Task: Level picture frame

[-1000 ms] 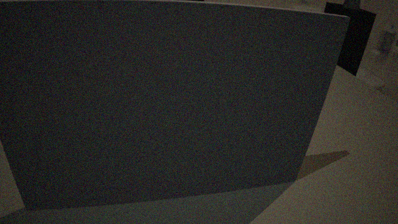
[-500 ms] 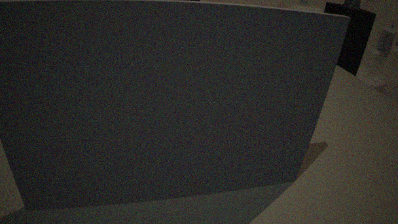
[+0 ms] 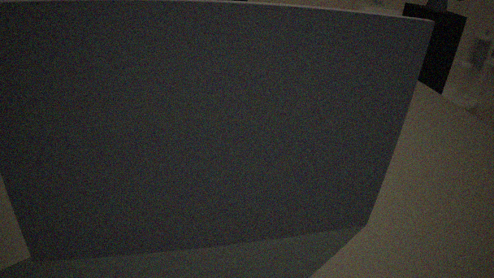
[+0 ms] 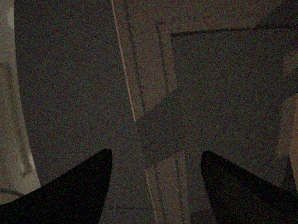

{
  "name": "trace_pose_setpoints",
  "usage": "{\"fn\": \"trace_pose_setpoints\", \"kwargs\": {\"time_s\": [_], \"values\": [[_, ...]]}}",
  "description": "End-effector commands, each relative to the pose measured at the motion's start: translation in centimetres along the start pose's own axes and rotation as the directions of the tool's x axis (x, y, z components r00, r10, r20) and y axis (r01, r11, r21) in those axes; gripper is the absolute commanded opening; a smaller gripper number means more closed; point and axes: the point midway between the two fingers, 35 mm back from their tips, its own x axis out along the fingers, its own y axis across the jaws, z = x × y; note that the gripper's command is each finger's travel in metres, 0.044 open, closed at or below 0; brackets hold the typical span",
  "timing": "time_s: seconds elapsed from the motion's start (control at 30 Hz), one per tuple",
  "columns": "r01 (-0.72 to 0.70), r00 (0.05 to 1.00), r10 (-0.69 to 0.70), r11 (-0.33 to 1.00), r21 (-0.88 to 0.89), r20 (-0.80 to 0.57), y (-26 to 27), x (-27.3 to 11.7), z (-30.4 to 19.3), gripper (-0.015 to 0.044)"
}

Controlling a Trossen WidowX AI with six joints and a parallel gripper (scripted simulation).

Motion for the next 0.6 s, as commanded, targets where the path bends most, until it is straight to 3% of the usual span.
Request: {"fn": "trace_pose_setpoints", "kwargs": {"time_s": [0.0, 0.37, 0.57], "values": [[-0.002, 1.000, 0.002, 0.999, -0.034, 0.000, 0.1, -1.2, 0.4, 0.0260], [-0.004, 1.000, 0.003, 0.961, -0.275, -0.002, -0.6, -9.5, 0.2, 0.0260], [-0.001, 1.000, 0.002, 0.966, -0.258, 0.003, -0.1, -9.3, 0.2, 0.0260]]}}
